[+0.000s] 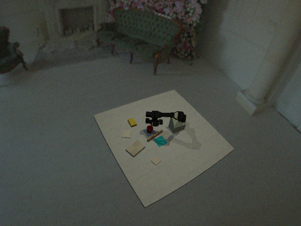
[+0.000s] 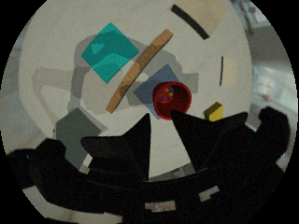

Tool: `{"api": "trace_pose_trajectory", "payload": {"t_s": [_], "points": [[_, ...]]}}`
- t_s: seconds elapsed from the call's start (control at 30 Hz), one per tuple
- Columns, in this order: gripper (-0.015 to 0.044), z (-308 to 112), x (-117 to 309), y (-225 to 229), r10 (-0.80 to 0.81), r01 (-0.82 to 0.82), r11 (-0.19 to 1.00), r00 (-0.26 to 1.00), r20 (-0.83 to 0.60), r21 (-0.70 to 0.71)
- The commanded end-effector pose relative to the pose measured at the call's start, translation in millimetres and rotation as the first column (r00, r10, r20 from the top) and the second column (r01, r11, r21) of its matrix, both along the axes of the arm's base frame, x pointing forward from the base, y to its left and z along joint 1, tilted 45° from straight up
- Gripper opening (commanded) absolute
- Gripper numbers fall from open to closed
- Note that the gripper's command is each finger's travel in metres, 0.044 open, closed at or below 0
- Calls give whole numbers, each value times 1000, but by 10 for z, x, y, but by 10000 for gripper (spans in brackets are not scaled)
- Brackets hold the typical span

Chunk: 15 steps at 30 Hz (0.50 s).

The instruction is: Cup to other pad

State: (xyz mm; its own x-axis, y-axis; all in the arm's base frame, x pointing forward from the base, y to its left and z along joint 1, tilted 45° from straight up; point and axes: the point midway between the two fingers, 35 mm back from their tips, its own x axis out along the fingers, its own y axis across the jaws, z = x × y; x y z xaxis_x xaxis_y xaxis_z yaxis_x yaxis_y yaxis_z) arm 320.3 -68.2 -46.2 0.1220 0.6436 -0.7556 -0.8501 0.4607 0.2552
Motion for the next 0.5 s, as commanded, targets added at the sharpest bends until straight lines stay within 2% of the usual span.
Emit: {"api": "trace_pose_trajectory", "payload": {"t_s": [0.0, 0.47], "points": [[148, -47, -18, 9, 29, -29, 998, 1000, 9, 60], [148, -127, 17, 98, 29, -29, 998, 1000, 9, 59]]}}
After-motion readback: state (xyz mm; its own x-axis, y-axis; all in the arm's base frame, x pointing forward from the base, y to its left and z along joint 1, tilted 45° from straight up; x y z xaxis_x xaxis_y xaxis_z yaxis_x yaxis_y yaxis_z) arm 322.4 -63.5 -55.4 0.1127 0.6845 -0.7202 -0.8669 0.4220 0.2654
